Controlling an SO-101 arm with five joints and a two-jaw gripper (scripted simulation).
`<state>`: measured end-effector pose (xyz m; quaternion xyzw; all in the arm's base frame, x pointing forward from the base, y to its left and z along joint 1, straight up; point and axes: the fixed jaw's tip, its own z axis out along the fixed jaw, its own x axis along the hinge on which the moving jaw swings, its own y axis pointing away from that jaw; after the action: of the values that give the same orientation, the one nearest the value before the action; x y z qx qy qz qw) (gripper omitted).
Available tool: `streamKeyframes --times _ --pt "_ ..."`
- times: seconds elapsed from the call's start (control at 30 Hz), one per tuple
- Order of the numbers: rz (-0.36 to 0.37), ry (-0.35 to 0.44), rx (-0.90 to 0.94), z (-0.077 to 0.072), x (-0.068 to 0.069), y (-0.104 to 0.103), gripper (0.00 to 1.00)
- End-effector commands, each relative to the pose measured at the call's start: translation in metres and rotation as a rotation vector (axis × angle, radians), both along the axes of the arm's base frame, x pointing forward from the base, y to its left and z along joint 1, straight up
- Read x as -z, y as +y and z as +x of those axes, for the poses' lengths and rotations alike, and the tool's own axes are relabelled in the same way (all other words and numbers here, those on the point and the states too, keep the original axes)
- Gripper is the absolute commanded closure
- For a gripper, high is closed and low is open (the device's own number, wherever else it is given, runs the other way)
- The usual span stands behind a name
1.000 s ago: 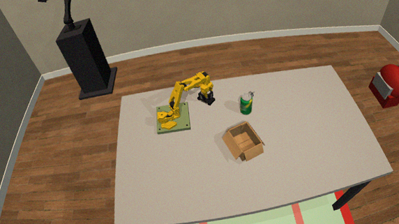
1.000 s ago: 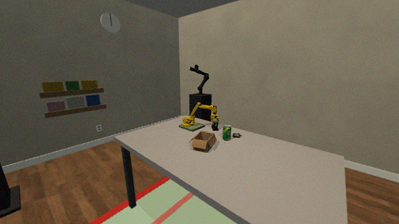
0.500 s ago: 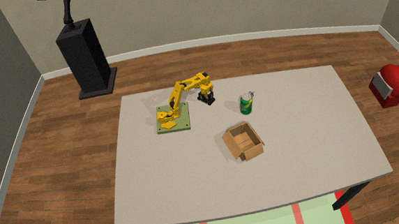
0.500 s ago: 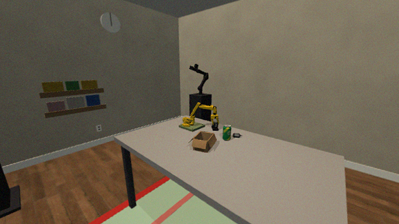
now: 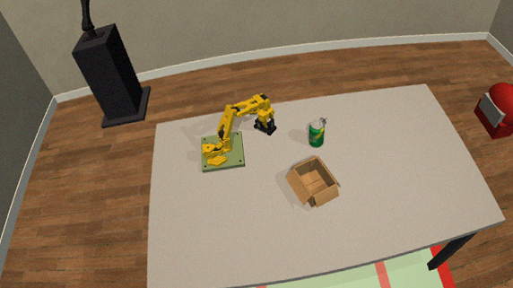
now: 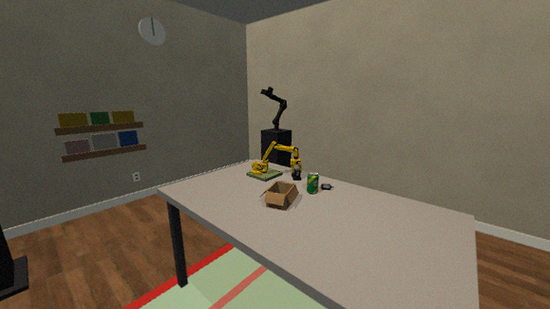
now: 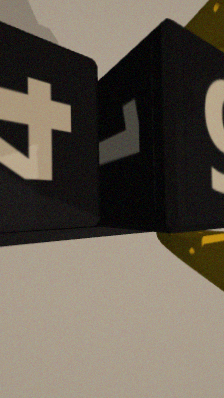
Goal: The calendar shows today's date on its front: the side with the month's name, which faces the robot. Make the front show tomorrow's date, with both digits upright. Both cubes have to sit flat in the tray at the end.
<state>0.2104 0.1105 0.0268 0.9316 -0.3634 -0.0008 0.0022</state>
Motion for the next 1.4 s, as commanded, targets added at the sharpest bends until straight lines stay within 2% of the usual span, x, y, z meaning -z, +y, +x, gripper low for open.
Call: streamKeyframes --times 0.0,1.37 --pt "0.001 0.002 0.001 0.000 0.001 -0.002 1.00" --pt "0.001 0.002 0.000 -0.001 0.017 -0.003 1.00"
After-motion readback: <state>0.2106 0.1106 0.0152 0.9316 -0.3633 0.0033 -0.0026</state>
